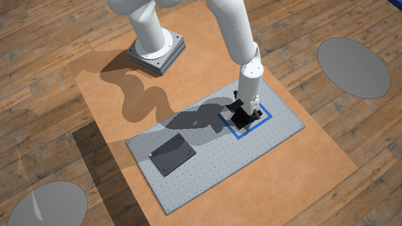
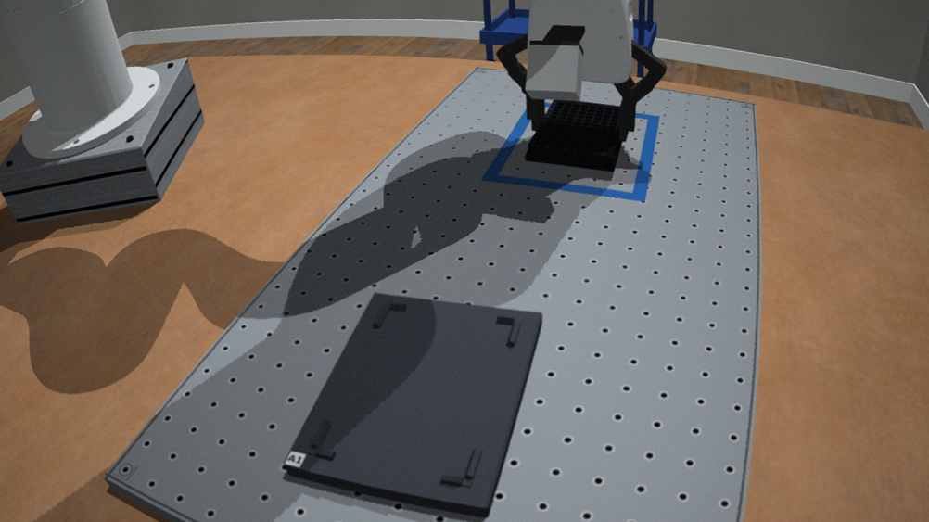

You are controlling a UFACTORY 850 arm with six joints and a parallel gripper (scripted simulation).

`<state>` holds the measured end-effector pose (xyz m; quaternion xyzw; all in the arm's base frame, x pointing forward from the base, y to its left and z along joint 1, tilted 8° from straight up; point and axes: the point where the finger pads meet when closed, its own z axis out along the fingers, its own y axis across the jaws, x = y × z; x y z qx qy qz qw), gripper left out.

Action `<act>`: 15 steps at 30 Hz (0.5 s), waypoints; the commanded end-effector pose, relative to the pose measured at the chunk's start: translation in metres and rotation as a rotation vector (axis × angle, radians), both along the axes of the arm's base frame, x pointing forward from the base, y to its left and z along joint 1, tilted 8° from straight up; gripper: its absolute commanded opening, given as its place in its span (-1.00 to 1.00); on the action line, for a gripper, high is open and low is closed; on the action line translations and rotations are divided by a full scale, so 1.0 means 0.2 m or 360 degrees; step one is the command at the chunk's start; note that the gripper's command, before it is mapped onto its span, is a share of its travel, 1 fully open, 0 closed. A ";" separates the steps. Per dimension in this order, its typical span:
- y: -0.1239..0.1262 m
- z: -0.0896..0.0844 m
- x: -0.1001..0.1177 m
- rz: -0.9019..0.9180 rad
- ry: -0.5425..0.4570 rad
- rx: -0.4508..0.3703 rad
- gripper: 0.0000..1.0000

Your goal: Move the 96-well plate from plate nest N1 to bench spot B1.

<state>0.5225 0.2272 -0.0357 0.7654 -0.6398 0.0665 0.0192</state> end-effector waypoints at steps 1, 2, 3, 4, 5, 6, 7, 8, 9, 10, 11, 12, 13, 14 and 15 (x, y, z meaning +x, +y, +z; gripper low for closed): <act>0.00 0.00 0.00 0.0000 -0.0003 0.0001 -1.00; 0.00 0.00 0.00 0.0000 -0.0003 0.0001 -1.00; 0.00 0.00 0.00 0.0000 -0.0003 0.0001 -1.00; 0.00 0.00 0.00 0.0000 -0.0003 0.0001 -1.00; 0.00 0.00 0.00 0.0000 -0.0003 0.0001 -1.00; 0.00 0.00 0.00 0.0000 -0.0003 0.0001 -1.00; 0.00 -0.01 0.00 0.0000 -0.0003 0.0001 -1.00; 0.00 -0.01 0.00 0.0000 -0.0003 0.0001 -1.00; 0.00 -0.01 0.00 0.0000 -0.0003 0.0001 -1.00; 0.00 -0.01 0.00 0.0000 -0.0003 0.0001 -1.00; 0.00 -0.01 0.00 0.0000 -0.0003 0.0001 -1.00; 0.00 -0.01 0.00 0.0000 -0.0003 0.0001 -1.00; 0.00 -0.01 0.00 0.0000 -0.0003 0.0001 -1.00; 0.00 -0.01 0.01 0.0000 -0.0003 0.0001 -1.00; 0.00 -0.01 0.01 0.0000 -0.0003 0.0001 -1.00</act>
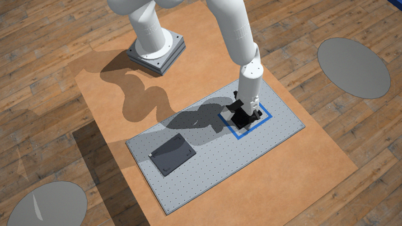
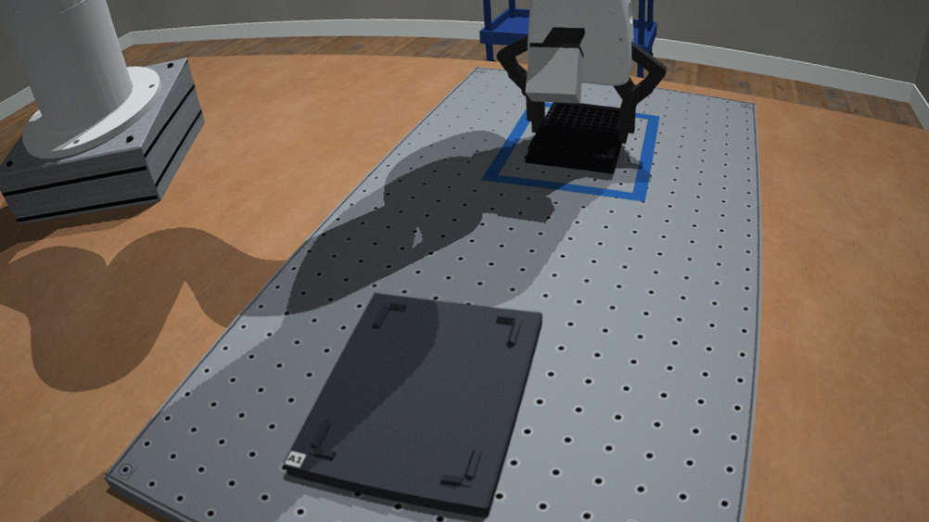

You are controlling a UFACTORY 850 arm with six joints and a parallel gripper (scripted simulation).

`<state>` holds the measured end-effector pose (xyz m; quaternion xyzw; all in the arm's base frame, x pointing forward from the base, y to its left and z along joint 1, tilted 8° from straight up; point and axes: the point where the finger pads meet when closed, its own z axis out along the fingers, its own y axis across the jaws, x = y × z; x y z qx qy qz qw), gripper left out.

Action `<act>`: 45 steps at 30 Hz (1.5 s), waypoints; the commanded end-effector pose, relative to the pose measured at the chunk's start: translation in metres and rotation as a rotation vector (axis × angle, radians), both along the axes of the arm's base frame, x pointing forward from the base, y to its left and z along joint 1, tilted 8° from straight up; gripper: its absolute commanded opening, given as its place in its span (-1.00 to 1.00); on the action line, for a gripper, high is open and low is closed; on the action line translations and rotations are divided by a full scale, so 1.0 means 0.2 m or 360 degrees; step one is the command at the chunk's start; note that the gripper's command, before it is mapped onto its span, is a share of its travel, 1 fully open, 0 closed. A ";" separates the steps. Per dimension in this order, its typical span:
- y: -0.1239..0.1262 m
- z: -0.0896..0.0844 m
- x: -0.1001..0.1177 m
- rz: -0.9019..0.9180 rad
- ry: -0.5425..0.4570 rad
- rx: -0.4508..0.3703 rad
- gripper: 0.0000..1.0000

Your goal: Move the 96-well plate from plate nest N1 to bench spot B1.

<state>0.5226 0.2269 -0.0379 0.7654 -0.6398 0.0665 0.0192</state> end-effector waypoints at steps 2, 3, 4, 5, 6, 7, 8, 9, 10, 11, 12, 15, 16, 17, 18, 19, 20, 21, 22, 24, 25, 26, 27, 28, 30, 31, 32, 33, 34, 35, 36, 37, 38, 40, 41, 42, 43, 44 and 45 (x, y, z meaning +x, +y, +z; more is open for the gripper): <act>0.00 0.00 0.00 0.0000 -0.0003 0.0001 -1.00; 0.00 0.00 0.00 0.0000 -0.0003 0.0001 -1.00; 0.00 0.00 0.00 0.0000 -0.0003 0.0001 -1.00; 0.00 0.00 0.00 0.0000 -0.0003 0.0001 -1.00; 0.00 0.00 0.00 0.0000 -0.0003 0.0001 -1.00; 0.00 0.00 0.00 0.0000 -0.0003 0.0001 -1.00; 0.00 -0.01 0.00 0.0000 -0.0003 0.0001 -1.00; 0.00 -0.01 0.00 0.0000 -0.0003 0.0001 -1.00; 0.00 -0.01 0.00 0.0000 -0.0003 0.0001 -1.00; 0.00 -0.01 0.00 0.0000 -0.0003 0.0001 -1.00; 0.00 -0.01 0.00 0.0000 -0.0003 0.0001 -1.00; 0.00 -0.01 0.01 0.0000 -0.0003 0.0001 -1.00; 0.00 -0.01 0.01 0.0000 -0.0003 0.0001 -1.00; 0.00 -0.01 0.01 0.0000 -0.0003 0.0001 -1.00; 0.00 -0.01 0.01 0.0000 -0.0003 0.0001 -1.00; 0.00 -0.01 0.01 0.0000 -0.0003 0.0001 -1.00; 0.00 -0.01 0.01 0.0000 -0.0003 0.0001 -1.00; 0.00 -0.01 0.01 0.0000 -0.0003 0.0001 -1.00; 0.00 -0.01 0.01 0.0000 -0.0003 0.0001 -1.00; 0.00 -0.02 0.01 0.0000 -0.0003 0.0001 1.00; 0.00 -0.02 0.01 0.0000 -0.0003 0.0001 1.00; 0.00 -0.02 0.01 0.0000 -0.0003 0.0001 1.00; 0.00 -0.02 0.01 0.0000 -0.0003 0.0001 1.00; 0.00 -0.02 0.01 0.0000 -0.0003 0.0001 1.00; 0.00 -0.02 0.01 0.0000 -0.0003 0.0001 1.00; 0.00 -0.02 0.01 0.0000 -0.0003 0.0001 1.00; 0.00 -0.02 0.01 0.0000 -0.0003 0.0001 1.00; 0.00 -0.02 0.01 0.0000 -0.0003 0.0001 1.00; 0.00 -0.02 0.01 0.0000 -0.0003 0.0001 1.00; 0.00 -0.02 0.01 0.0000 -0.0003 0.0001 1.00; 0.00 -0.02 0.01 0.0000 -0.0003 0.0001 1.00; 0.00 -0.02 0.01 0.0000 -0.0003 0.0001 1.00; 0.00 -0.02 0.01 0.0000 -0.0003 0.0001 1.00; 0.00 -0.02 0.01 0.0000 -0.0003 0.0001 1.00; 0.00 -0.02 0.01 0.0000 -0.0003 0.0001 1.00; 0.00 -0.02 0.01 0.0000 -0.0003 0.0001 1.00; 0.00 -0.02 0.01 0.0000 -0.0003 0.0001 1.00; 0.00 -0.02 0.01 0.0000 -0.0003 0.0001 1.00; 0.00 -0.02 0.01 0.0000 -0.0003 0.0001 1.00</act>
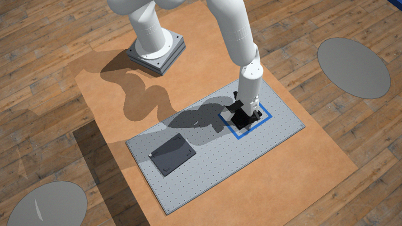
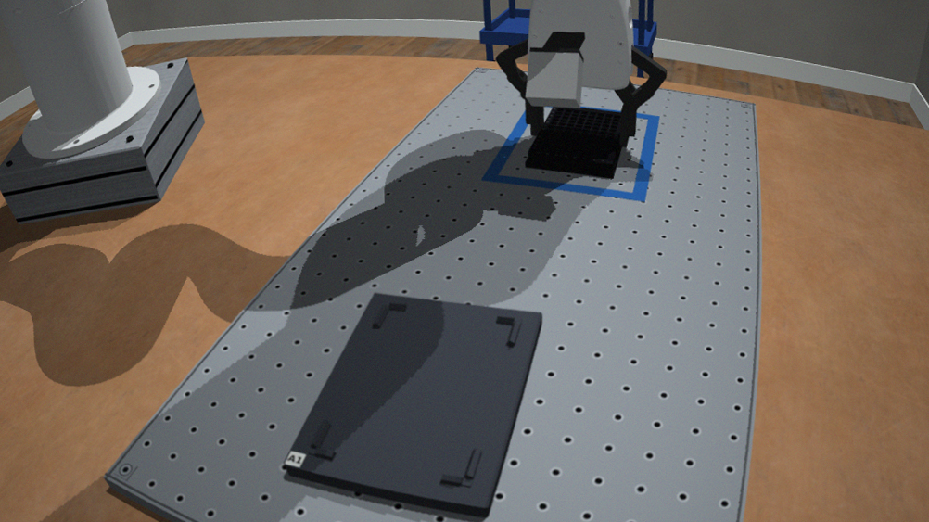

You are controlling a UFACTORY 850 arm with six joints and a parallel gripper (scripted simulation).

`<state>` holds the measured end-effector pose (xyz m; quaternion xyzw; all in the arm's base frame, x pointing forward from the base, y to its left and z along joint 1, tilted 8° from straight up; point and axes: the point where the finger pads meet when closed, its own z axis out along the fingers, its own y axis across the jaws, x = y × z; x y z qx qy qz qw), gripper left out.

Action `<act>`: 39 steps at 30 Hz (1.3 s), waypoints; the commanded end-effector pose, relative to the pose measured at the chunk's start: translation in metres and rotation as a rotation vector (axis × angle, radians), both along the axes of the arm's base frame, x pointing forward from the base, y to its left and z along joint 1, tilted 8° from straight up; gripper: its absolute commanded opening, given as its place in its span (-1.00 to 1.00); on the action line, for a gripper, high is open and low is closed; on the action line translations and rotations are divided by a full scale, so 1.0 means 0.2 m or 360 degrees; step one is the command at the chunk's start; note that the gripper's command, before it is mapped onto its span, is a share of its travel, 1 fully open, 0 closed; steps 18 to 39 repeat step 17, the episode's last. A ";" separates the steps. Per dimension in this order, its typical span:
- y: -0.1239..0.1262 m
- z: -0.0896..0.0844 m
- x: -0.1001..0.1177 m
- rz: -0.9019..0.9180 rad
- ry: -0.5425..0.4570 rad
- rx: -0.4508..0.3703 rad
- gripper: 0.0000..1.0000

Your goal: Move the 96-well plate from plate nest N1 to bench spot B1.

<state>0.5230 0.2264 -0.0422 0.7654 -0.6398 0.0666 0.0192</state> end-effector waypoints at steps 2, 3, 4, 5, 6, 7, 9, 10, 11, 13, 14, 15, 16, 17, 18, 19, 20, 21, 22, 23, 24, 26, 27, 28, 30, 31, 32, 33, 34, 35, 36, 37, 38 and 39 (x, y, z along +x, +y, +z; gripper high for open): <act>0.00 0.00 0.00 0.0000 -0.0003 0.0001 1.00; 0.00 0.00 0.00 0.0000 -0.0003 0.0001 1.00; 0.00 0.00 0.00 0.0000 -0.0003 0.0001 1.00; 0.00 0.00 0.00 0.0000 -0.0003 0.0001 1.00; 0.00 0.00 0.00 0.0000 -0.0003 0.0001 1.00; 0.00 0.00 0.00 0.0000 -0.0003 0.0001 1.00; 0.00 0.00 0.00 0.0000 -0.0003 0.0001 1.00; 0.00 0.00 0.00 0.0000 -0.0003 0.0001 1.00; 0.00 0.00 0.00 0.0000 -0.0003 0.0001 1.00; 0.00 0.02 0.00 0.0000 -0.0003 0.0001 1.00; 0.01 0.03 0.00 0.0000 -0.0003 0.0001 1.00; 0.01 0.04 0.00 0.0000 -0.0003 0.0001 1.00; 0.01 0.06 0.00 0.0000 -0.0003 0.0001 1.00; 0.01 0.07 0.00 0.0000 -0.0003 0.0001 1.00; 0.01 0.07 0.00 0.0000 -0.0003 0.0001 1.00; 0.01 0.07 0.00 0.0000 -0.0003 0.0001 1.00; 0.01 0.07 0.00 0.0000 -0.0003 0.0001 1.00; 0.01 0.07 0.00 0.0000 -0.0003 0.0001 1.00; 0.01 0.07 0.00 0.0000 -0.0003 0.0001 1.00; 0.01 0.07 0.00 0.0000 -0.0003 0.0001 1.00; 0.01 0.07 0.00 0.0000 -0.0003 0.0001 1.00; 0.01 0.07 0.00 0.0000 -0.0003 0.0001 1.00; 0.01 0.07 0.00 0.0000 -0.0003 0.0001 1.00; 0.01 0.07 0.00 0.0000 -0.0003 0.0001 1.00; 0.01 0.07 0.00 0.0000 -0.0003 0.0001 1.00; 0.01 0.07 0.00 0.0000 -0.0003 0.0001 1.00; 0.01 0.07 0.00 0.0000 -0.0003 0.0001 1.00; 0.01 0.07 0.00 0.0000 -0.0003 0.0001 1.00; 0.01 0.07 0.00 0.0000 -0.0003 0.0001 1.00; 0.01 0.07 0.00 0.0000 -0.0003 0.0001 1.00; 0.01 0.07 0.00 0.0000 -0.0003 0.0001 1.00; 0.01 0.07 0.00 0.0000 -0.0003 0.0001 1.00; 0.01 0.07 0.00 0.0000 -0.0003 0.0001 1.00; 0.01 0.07 0.00 0.0000 -0.0003 0.0001 1.00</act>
